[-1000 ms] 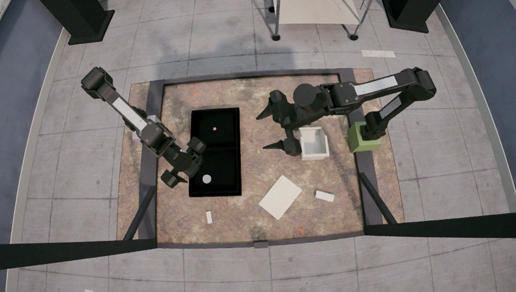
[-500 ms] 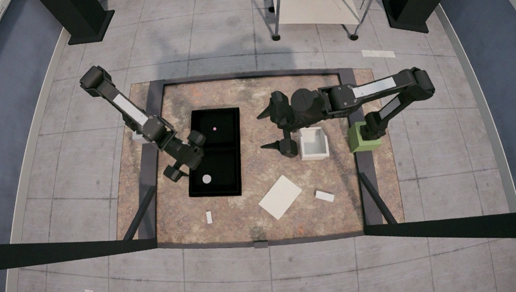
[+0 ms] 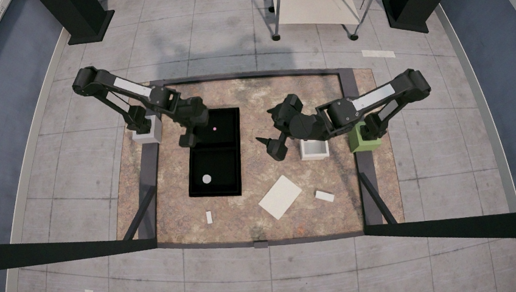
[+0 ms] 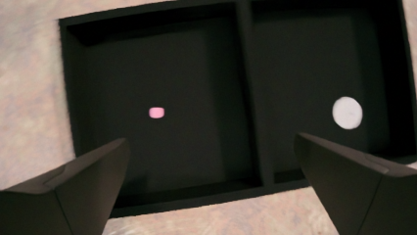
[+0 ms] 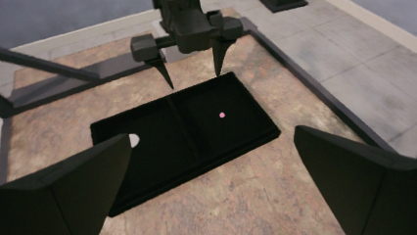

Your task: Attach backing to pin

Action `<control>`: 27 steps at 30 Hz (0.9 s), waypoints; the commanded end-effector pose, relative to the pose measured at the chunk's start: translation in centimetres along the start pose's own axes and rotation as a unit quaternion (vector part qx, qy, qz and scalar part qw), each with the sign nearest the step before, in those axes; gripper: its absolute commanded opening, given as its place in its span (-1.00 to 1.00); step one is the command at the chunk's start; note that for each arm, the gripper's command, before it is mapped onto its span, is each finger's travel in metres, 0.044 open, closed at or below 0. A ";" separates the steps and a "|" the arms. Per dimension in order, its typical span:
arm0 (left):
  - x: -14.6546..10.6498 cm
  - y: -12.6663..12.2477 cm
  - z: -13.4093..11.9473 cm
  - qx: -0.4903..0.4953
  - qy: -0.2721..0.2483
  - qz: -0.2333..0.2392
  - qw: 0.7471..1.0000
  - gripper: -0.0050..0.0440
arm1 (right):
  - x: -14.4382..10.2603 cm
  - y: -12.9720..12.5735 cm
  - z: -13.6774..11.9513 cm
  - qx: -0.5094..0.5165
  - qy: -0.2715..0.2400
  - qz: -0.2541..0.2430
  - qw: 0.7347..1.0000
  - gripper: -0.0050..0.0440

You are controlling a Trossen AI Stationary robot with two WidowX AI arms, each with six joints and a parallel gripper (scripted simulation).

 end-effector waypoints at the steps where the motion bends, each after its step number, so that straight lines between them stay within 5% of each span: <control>1: -0.4 1.9 0.1 -0.024 -0.007 0.007 1.000 1.00 | -0.6 0.5 0.9 0.023 -0.018 -0.017 0.999 1.00; 7: -0.4 3.7 -0.1 -0.054 -0.005 0.018 0.998 1.00 | -0.6 0.5 0.9 0.025 -0.020 -0.021 0.999 1.00; 20: -0.3 3.6 -0.4 -0.056 -0.003 0.020 0.998 1.00 | -0.7 0.2 0.9 0.024 -0.019 -0.020 0.999 1.00; 27: 0.7 4.1 -0.1 -0.008 0.012 0.004 1.000 0.31 | -0.7 0.2 0.9 0.024 -0.019 -0.020 0.999 1.00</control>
Point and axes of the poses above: on each arm, the point midway between the two fingers, 35 mm back from their tips, its own x axis out along the fingers, its own y axis across the jaws, z = x × y, the point moved 4 cm from there along -x, back along the fingers, and after that the axes turned 15 degrees about x, right-handed, at the moved point
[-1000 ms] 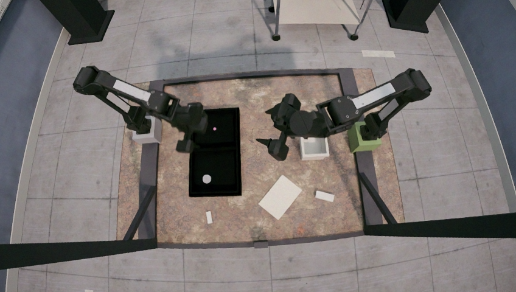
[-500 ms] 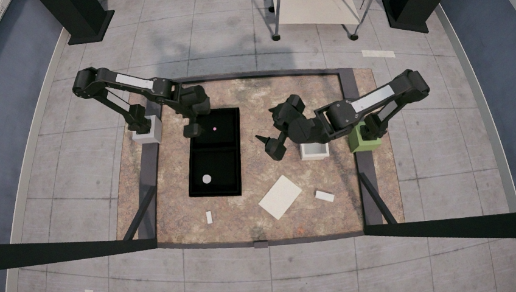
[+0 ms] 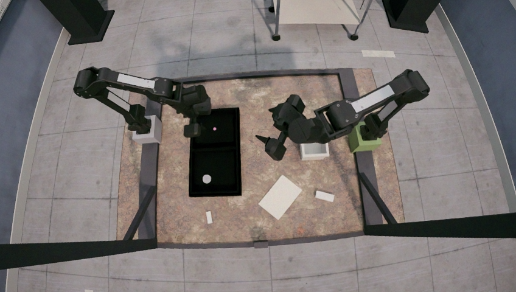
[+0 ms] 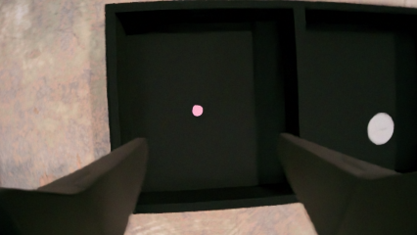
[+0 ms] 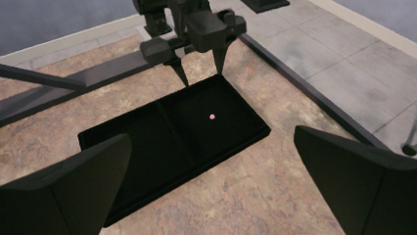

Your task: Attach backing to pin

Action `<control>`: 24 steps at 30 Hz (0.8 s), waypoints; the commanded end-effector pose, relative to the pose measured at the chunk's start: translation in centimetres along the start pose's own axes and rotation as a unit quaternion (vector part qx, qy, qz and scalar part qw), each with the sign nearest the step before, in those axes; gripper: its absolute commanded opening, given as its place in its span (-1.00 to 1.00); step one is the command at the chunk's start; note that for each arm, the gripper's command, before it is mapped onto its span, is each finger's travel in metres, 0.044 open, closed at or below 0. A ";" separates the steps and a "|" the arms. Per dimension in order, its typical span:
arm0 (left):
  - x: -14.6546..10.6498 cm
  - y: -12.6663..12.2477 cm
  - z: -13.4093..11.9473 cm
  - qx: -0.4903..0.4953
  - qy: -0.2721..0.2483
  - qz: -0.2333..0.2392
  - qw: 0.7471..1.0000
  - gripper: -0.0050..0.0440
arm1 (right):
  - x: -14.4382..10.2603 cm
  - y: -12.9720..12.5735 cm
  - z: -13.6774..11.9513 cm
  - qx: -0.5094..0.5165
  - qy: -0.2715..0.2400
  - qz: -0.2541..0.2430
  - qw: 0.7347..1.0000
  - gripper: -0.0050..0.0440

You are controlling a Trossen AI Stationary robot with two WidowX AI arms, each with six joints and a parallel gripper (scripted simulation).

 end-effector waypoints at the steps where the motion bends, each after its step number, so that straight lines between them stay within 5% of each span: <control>1: 0.5 0.6 0.9 0.053 0.009 -0.014 0.998 0.22 | -0.6 0.2 0.8 0.009 -0.008 0.008 1.000 1.00; 5: 2.2 1.1 1.3 0.147 0.041 -0.038 0.988 -0.18 | -0.6 0.2 0.8 0.009 -0.008 0.008 1.000 1.00; 8: 2.6 1.2 1.4 0.167 0.047 -0.044 0.984 -0.27 | -0.6 0.2 0.8 0.009 -0.008 0.008 1.000 1.00; 24: 6.2 1.6 2.4 0.369 0.118 -0.093 0.917 -0.27 | -0.6 0.2 0.8 0.009 -0.008 0.008 1.000 1.00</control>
Point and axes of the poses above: on each arm, the point midway between the two fingers, 35 mm back from their tips, its own x axis out along the fingers, its own y axis across the jaws, z = x × y, the point moved 4 cm from there along -x, back along the fingers, and after that the axes turned 15 degrees about x, right-handed, at the moved point
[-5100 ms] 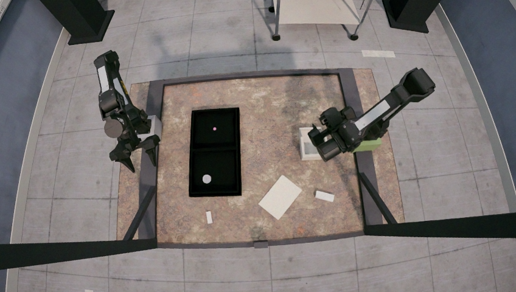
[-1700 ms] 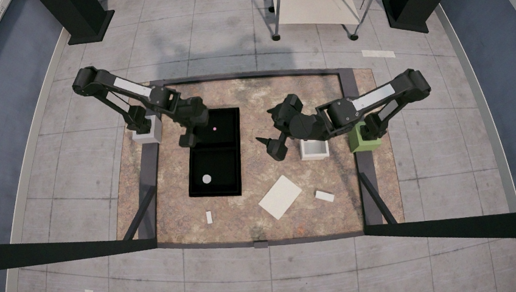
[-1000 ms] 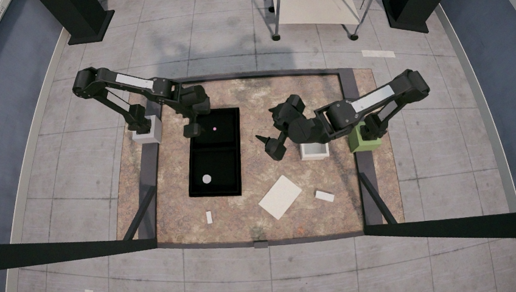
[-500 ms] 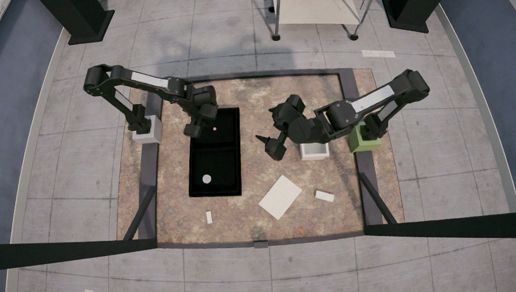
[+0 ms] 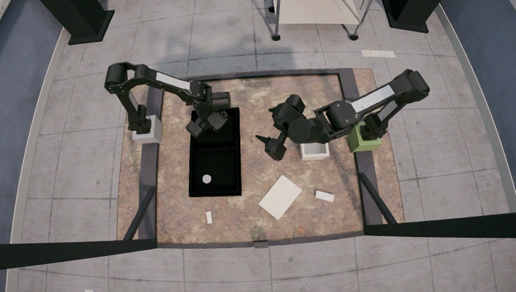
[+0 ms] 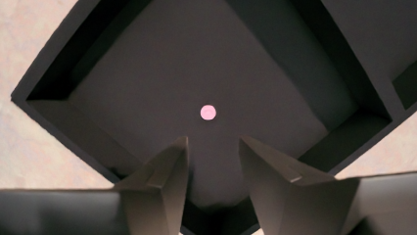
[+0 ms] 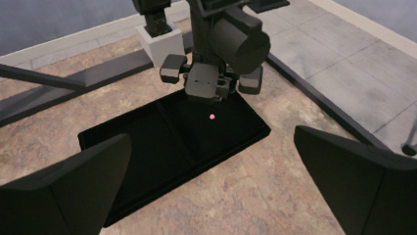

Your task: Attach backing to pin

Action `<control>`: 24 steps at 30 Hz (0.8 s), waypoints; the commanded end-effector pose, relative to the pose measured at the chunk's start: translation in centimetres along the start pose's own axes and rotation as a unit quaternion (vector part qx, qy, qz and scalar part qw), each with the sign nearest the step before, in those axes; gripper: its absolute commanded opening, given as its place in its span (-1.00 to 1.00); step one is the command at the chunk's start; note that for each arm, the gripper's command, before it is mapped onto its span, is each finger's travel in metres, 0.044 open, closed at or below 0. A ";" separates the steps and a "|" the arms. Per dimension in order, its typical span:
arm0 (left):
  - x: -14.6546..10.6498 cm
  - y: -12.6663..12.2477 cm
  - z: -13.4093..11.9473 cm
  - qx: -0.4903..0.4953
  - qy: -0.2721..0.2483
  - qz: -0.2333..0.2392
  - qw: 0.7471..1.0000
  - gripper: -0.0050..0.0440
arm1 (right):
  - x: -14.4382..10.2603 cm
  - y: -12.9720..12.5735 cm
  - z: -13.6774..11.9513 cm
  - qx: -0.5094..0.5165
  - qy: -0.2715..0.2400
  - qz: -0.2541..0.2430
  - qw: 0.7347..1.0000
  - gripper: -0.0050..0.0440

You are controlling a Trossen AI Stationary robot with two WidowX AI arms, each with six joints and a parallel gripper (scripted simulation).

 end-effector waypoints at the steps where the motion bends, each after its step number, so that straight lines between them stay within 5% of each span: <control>1: -0.3 0.7 0.4 0.027 0.006 0.001 1.000 -0.27 | -0.6 0.2 0.8 0.009 -0.008 0.008 1.000 1.00; 24: 4.6 0.0 -0.1 0.034 0.014 -0.011 0.999 -0.27 | -0.6 0.2 0.8 0.009 -0.008 0.008 1.000 1.00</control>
Point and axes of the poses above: on each arm, the point midway between the two fingers, 35 mm back from their tips, its own x axis out along the fingers, its own y axis across the jaws, z = x × y, the point moved 4 cm from there along -x, back along the fingers, and after that the axes turned 15 degrees about x, right-handed, at the moved point
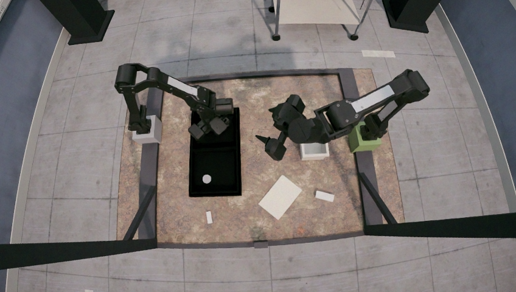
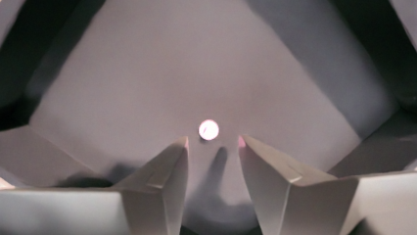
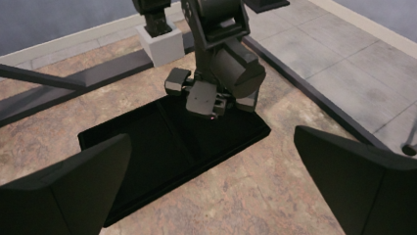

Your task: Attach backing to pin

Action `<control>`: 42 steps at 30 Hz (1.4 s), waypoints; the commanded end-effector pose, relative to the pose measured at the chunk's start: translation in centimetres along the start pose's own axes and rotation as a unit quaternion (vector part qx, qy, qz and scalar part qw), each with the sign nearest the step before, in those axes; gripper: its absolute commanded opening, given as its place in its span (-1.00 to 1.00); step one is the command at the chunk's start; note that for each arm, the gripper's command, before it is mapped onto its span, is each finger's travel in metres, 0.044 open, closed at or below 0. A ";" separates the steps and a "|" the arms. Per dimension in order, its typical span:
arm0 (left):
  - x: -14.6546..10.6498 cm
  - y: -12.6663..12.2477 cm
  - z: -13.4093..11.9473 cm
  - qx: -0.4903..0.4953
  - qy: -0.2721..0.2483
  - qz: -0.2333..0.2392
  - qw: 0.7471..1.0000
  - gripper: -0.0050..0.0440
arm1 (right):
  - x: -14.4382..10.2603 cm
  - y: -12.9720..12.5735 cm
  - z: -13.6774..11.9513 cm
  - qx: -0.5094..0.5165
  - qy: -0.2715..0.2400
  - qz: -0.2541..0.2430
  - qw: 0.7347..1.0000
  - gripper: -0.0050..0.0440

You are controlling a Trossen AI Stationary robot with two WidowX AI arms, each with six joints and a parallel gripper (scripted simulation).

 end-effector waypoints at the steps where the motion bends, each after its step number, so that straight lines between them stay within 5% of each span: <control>1: 0.8 0.1 0.0 0.003 0.001 0.003 1.000 -0.27 | -0.6 0.2 0.8 0.009 -0.008 0.008 1.000 1.00; 10: 1.2 0.3 0.2 0.003 -0.001 0.006 1.000 -0.27 | -0.6 0.2 0.8 0.009 -0.008 0.008 1.000 1.00; 20: 0.8 0.5 0.2 0.001 -0.005 0.011 1.000 -0.67 | -0.6 0.2 0.8 0.009 -0.008 0.008 1.000 1.00; 31: 0.8 0.5 0.2 0.001 -0.005 0.011 1.000 -0.80 | -0.6 0.2 0.8 0.009 -0.008 0.008 1.000 1.00; 42: -3.9 0.7 0.4 0.003 -0.010 0.020 1.000 -0.85 | -0.6 0.2 0.8 0.009 -0.008 0.008 1.000 1.00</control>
Point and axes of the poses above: on each arm, the point midway between the two fingers, 35 mm back from their tips, its own x axis out along the fingers, its own y axis across the jaws, z = x × y, the point moved 4 cm from there along -x, back along the fingers, and after that the axes turned 15 degrees about x, right-handed, at the moved point
